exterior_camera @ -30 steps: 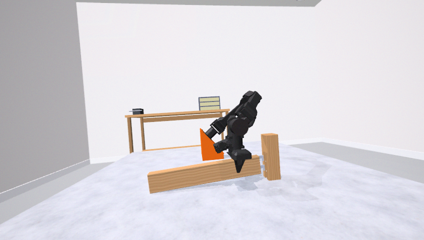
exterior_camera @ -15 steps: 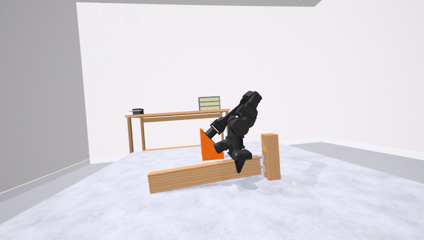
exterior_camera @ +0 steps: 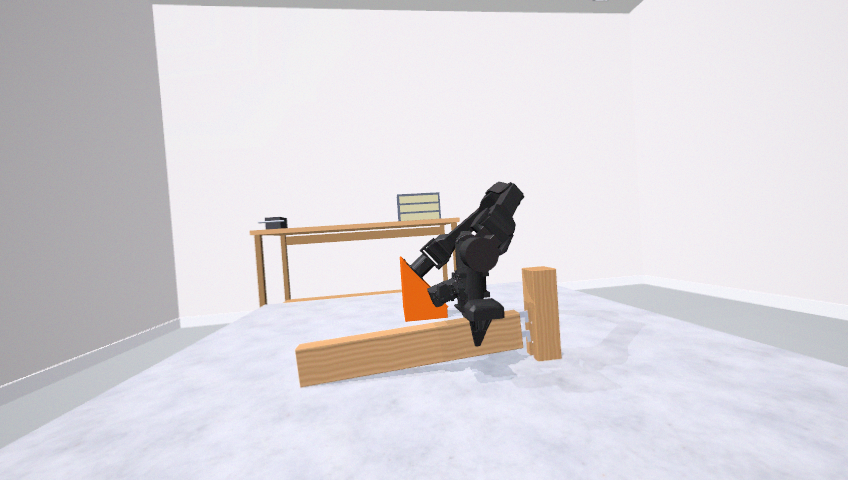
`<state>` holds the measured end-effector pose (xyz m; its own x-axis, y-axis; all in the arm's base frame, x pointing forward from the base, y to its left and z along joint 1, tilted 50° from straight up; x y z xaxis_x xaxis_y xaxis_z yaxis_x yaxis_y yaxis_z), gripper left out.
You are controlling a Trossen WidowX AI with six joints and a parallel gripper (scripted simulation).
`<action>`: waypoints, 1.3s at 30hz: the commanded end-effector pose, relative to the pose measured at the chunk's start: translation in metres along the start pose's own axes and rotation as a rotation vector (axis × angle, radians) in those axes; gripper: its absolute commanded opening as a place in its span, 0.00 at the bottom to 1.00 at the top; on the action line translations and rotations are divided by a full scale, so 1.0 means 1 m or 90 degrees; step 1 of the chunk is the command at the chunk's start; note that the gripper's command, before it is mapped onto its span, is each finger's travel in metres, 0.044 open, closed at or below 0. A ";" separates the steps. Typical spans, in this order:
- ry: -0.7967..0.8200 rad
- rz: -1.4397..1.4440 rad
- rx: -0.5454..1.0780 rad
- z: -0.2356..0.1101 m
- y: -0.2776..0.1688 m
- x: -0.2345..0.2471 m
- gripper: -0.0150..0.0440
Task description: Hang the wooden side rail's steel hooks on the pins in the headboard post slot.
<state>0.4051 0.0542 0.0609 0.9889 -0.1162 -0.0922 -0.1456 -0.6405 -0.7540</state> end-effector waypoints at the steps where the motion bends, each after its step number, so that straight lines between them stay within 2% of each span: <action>1: 0.007 -0.006 0.002 -0.005 -0.002 0.000 0.25; 39: 0.007 -0.006 0.003 -0.005 -0.007 0.001 0.25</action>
<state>0.4057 0.0569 0.0643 0.9896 -0.1114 -0.0905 -0.1412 -0.6413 -0.7542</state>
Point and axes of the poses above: the point midway between the two fingers, 35 mm back from their tips, its own z axis out along the fingers, its own x axis across the jaws, y = z × x, the point moved 5 cm from there along -z, back along the fingers, and after that the axes turned 9 degrees about z, right-handed, at the moved point
